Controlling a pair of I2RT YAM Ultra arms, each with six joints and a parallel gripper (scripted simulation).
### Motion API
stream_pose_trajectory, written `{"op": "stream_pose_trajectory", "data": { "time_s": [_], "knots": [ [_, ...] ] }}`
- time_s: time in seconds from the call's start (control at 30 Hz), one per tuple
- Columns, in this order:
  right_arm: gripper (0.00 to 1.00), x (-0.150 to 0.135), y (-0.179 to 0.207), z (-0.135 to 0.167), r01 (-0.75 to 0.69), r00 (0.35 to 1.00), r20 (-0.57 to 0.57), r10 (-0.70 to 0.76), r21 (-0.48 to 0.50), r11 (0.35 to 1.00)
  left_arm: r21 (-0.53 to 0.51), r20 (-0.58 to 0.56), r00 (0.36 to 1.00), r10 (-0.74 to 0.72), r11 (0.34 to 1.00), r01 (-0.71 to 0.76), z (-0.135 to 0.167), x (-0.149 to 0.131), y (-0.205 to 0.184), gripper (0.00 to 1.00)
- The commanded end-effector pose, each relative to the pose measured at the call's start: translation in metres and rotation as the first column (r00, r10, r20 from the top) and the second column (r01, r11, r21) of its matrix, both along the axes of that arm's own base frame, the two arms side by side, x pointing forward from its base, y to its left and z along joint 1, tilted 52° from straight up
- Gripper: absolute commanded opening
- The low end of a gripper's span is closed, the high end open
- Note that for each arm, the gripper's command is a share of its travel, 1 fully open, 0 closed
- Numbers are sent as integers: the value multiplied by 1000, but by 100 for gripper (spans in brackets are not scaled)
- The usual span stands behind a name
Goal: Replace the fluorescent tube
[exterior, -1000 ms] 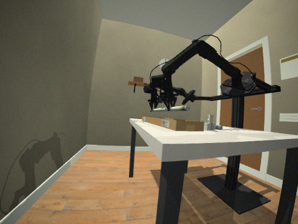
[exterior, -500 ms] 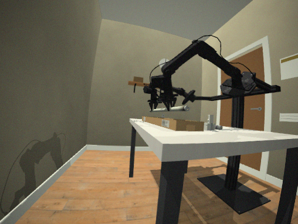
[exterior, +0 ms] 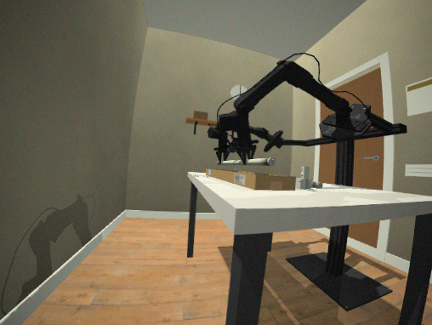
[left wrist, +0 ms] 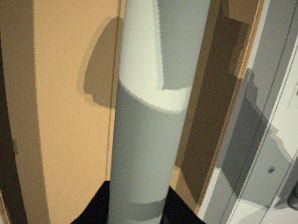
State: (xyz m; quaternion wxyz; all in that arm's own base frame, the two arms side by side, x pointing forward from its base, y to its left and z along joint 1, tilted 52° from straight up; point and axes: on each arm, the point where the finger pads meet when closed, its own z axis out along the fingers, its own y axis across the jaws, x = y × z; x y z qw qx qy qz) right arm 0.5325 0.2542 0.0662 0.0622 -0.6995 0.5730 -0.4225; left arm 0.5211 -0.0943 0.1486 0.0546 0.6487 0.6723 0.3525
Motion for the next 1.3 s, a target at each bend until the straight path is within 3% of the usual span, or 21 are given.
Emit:
{"op": "stream_pose_trajectory", "data": {
  "time_s": [0.0,0.07,0.13,0.23,0.33,0.53,0.73,0.87,1.07,1.13,1.27],
  "knots": [
    [11,-2,27,-2,-39,999,18,38,46,998,-38,36,998,-48,998,49,24,0,-18,11],
    [11,-2,27,-6,-47,999,5,47,32,998,-46,60,997,-48,998,51,27,4,-20,11],
    [11,-2,27,-7,-49,999,8,49,32,998,-31,16,999,-50,998,51,3,6,-20,11],
    [11,-5,24,-11,-42,999,-11,42,22,999,-36,29,998,-48,998,49,11,5,-20,11],
    [11,11,9,-9,-19,1000,12,19,33,999,-36,25,998,-51,998,52,4,10,-19,11],
    [11,5,24,-10,-45,999,16,44,38,998,-46,57,997,-46,998,49,20,12,-15,11],
    [11,5,22,-16,-45,999,3,45,27,999,-34,20,999,-46,998,46,-2,13,-17,11],
    [11,17,6,-18,-20,1000,7,20,31,999,-40,36,998,-50,998,51,5,16,-15,11],
    [11,13,20,-18,-49,999,13,48,36,998,-38,33,998,-48,998,49,0,20,-11,11],
    [11,22,2,-20,-18,1000,10,18,34,999,-36,26,999,-48,998,49,-4,21,-10,11],
    [11,18,15,-22,-45,999,11,44,33,998,-35,29,998,-49,998,50,-4,23,-10,11]
  ]
}}
